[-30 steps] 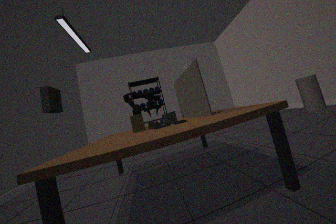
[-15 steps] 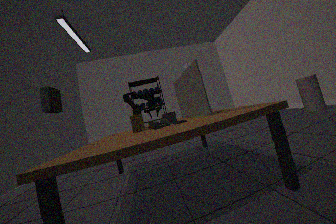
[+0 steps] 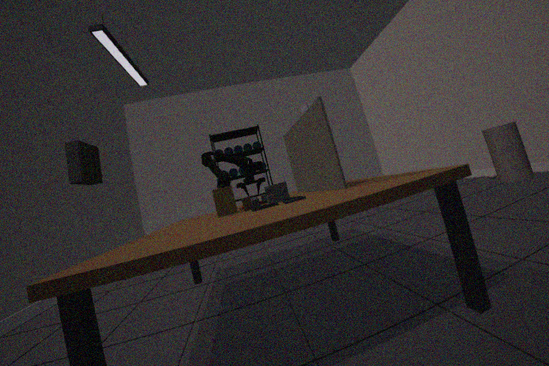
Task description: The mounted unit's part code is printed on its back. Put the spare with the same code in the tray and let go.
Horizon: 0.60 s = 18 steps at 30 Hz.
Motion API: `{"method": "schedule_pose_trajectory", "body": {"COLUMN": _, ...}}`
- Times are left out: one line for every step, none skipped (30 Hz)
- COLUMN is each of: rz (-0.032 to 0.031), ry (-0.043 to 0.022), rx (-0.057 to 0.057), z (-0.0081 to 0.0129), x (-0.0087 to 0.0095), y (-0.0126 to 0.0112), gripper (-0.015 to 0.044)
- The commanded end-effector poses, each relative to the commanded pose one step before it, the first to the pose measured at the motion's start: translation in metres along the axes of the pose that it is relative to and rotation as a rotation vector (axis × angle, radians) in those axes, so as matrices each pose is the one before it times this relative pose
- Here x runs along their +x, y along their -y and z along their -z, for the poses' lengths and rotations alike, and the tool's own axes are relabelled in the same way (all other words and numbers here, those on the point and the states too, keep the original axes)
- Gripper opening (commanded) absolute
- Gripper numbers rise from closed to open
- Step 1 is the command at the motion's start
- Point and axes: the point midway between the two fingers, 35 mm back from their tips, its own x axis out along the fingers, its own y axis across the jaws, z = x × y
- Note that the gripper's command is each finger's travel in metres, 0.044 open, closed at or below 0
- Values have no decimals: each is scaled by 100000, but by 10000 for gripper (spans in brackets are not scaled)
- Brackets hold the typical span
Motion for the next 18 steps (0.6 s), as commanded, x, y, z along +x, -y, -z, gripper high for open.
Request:
{"method": "schedule_pose_trajectory", "body": {"rz": -463, "ry": -524, "rx": 766, "z": 198, "x": 803, "y": -152, "gripper": 300}}
{"method": "schedule_pose_trajectory", "body": {"rz": 8, "ry": 17, "rx": -2, "z": -7, "x": 162, "y": -12, "gripper": 300}}
{"method": "schedule_pose_trajectory", "body": {"rz": 8, "ry": 22, "rx": -1, "z": -8, "x": 162, "y": -13, "gripper": 300}}
{"method": "schedule_pose_trajectory", "body": {"rz": 9, "ry": 26, "rx": 0, "z": -9, "x": 161, "y": -14, "gripper": 300}}
{"method": "schedule_pose_trajectory", "body": {"rz": 9, "ry": 31, "rx": 1, "z": -10, "x": 161, "y": -16, "gripper": 300}}
{"method": "schedule_pose_trajectory", "body": {"rz": 9, "ry": 35, "rx": 2, "z": -10, "x": 161, "y": -17, "gripper": 300}}
{"method": "schedule_pose_trajectory", "body": {"rz": 9, "ry": 39, "rx": 3, "z": -11, "x": 160, "y": -19, "gripper": 300}}
{"method": "schedule_pose_trajectory", "body": {"rz": 9, "ry": 44, "rx": 3, "z": -12, "x": 160, "y": -20, "gripper": 300}}
{"method": "schedule_pose_trajectory", "body": {"rz": 9, "ry": 48, "rx": 4, "z": -13, "x": 159, "y": -22, "gripper": 300}}
{"method": "schedule_pose_trajectory", "body": {"rz": 9, "ry": 53, "rx": 5, "z": -14, "x": 159, "y": -23, "gripper": 300}}
{"method": "schedule_pose_trajectory", "body": {"rz": 9, "ry": 57, "rx": 6, "z": -14, "x": 158, "y": -25, "gripper": 300}}
{"method": "schedule_pose_trajectory", "body": {"rz": 9, "ry": 62, "rx": 7, "z": -15, "x": 157, "y": -26, "gripper": 300}}
{"method": "schedule_pose_trajectory", "body": {"rz": 8, "ry": 66, "rx": 8, "z": -16, "x": 157, "y": -28, "gripper": 300}}
{"method": "schedule_pose_trajectory", "body": {"rz": 8, "ry": 71, "rx": 9, "z": -16, "x": 156, "y": -29, "gripper": 300}}
{"method": "schedule_pose_trajectory", "body": {"rz": 8, "ry": 75, "rx": 10, "z": -17, "x": 156, "y": -31, "gripper": 300}}
{"method": "schedule_pose_trajectory", "body": {"rz": 7, "ry": 80, "rx": 11, "z": -18, "x": 155, "y": -33, "gripper": 300}}
{"method": "schedule_pose_trajectory", "body": {"rz": 7, "ry": 84, "rx": 12, "z": -18, "x": 155, "y": -34, "gripper": 300}}
{"method": "schedule_pose_trajectory", "body": {"rz": 6, "ry": 89, "rx": 14, "z": -19, "x": 154, "y": -36, "gripper": 300}}
